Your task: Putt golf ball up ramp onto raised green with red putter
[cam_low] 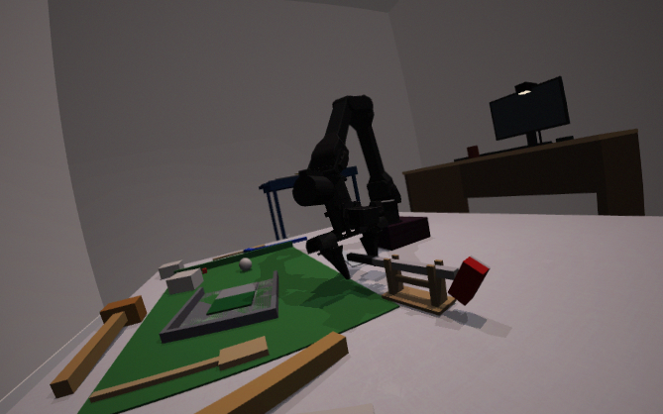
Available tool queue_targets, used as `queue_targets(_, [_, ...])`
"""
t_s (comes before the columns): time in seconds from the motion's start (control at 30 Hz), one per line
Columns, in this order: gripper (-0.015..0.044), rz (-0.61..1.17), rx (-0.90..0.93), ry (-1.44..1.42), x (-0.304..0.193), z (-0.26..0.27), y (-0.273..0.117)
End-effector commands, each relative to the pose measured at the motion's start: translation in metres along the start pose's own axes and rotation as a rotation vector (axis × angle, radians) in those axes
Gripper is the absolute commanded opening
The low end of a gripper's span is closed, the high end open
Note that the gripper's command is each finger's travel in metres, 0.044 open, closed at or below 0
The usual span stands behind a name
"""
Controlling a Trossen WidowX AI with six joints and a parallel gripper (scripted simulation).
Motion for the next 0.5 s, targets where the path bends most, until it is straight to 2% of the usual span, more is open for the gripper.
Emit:
queue_targets(0.0, [0.0282, -0.001, -0.001, 0.0, 0.0002, -0.0001, -0.0007])
queue_targets(0.33, [0.002, -0.001, -0.001, 0.0, 0.0002, -0.0001, -0.0007])
queue_targets(0.47, [0.0, -0.001, -0.001, 0.0, 0.0002, -0.0001, -0.0007])
Point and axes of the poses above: the point midway between the two fingers, 35 mm back from their tips, its own y axis out along the fingers, its own z axis across the jaws, x = y × z, the point moved 10 cm from there along -y, back along the fingers, and after that the axes turned 6 degrees about y, right-handed, at the moved point
